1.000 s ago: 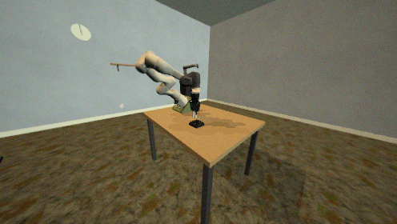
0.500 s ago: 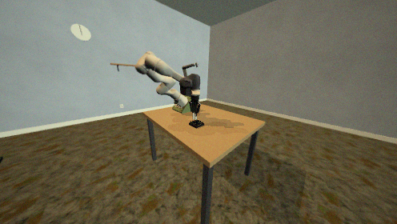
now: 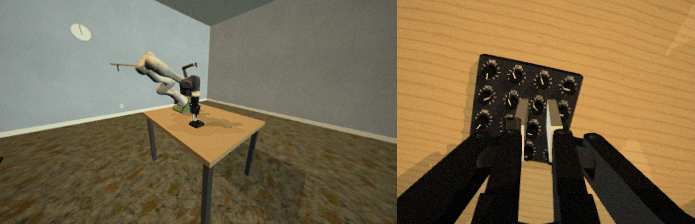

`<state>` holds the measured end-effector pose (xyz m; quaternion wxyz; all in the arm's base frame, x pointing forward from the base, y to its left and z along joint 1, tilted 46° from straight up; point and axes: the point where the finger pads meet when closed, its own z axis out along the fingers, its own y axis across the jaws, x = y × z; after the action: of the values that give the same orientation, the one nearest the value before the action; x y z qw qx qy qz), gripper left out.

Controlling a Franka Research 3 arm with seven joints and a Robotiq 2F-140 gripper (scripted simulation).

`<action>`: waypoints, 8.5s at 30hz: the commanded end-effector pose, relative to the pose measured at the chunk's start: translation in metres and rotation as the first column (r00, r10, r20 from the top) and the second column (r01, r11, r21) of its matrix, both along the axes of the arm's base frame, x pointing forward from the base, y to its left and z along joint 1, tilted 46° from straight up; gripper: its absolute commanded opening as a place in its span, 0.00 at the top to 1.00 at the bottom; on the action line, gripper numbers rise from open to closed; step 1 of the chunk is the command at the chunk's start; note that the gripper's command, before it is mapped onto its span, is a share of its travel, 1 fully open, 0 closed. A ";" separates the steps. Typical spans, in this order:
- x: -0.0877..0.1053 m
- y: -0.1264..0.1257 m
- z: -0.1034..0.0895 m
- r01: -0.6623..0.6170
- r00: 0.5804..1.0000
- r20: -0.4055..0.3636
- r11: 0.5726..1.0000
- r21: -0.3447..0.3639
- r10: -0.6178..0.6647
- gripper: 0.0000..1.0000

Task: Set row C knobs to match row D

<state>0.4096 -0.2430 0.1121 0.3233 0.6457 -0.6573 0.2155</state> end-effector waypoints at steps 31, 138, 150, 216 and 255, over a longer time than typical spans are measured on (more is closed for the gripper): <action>0.000 -0.002 -0.003 0.003 1.000 0.007 1.000 0.000 -0.003 0.88; -0.003 -0.012 -0.014 0.003 1.000 0.007 1.000 0.000 -0.003 0.88; -0.003 -0.012 -0.014 0.003 1.000 0.007 1.000 0.000 -0.003 0.88; -0.003 -0.012 -0.014 0.192 0.963 0.197 0.981 -0.020 -0.185 0.95; -0.003 -0.012 -0.014 0.260 0.933 0.264 0.966 -0.018 -0.246 0.88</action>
<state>0.4076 -0.2545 0.0995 0.2767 0.5152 -0.7645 0.2713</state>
